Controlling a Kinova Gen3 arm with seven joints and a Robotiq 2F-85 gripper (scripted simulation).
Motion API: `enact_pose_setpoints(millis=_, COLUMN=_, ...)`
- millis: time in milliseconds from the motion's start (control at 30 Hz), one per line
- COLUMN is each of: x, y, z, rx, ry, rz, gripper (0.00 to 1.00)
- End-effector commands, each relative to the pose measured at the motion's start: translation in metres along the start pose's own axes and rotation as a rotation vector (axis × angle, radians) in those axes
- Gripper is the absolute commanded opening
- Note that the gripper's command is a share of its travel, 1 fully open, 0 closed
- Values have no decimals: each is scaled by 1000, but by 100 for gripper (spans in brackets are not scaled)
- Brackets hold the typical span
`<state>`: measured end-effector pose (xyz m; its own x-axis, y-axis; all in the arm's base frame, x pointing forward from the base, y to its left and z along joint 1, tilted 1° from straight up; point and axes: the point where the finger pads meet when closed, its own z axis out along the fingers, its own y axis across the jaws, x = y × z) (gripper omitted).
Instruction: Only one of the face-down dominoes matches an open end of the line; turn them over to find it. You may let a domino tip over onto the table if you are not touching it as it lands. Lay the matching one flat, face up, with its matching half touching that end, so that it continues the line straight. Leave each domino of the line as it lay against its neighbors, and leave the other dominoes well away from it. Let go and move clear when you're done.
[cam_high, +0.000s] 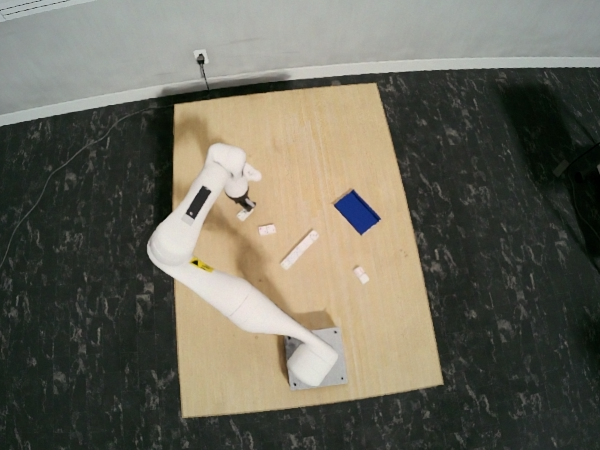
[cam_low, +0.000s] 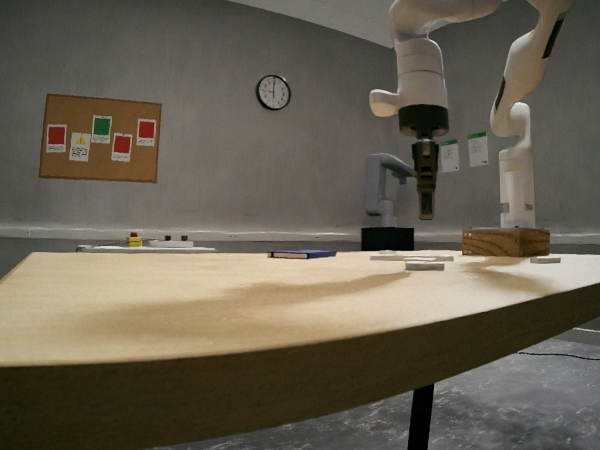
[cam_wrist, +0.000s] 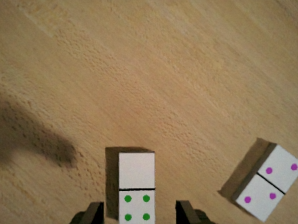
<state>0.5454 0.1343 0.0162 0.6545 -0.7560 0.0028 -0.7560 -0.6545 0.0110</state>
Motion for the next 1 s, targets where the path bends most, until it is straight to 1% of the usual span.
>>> enact_pose_setpoints(millis=0, x=0, y=-1, z=-1, rx=2, ry=1, rz=0, gripper=49)
enact_pose_setpoints(millis=367, x=0, y=-1, z=5, rx=2, ry=1, rz=0, gripper=49)
enact_pose_setpoints(millis=967, x=1, y=-1, z=27, rx=2, ry=1, rz=0, gripper=49)
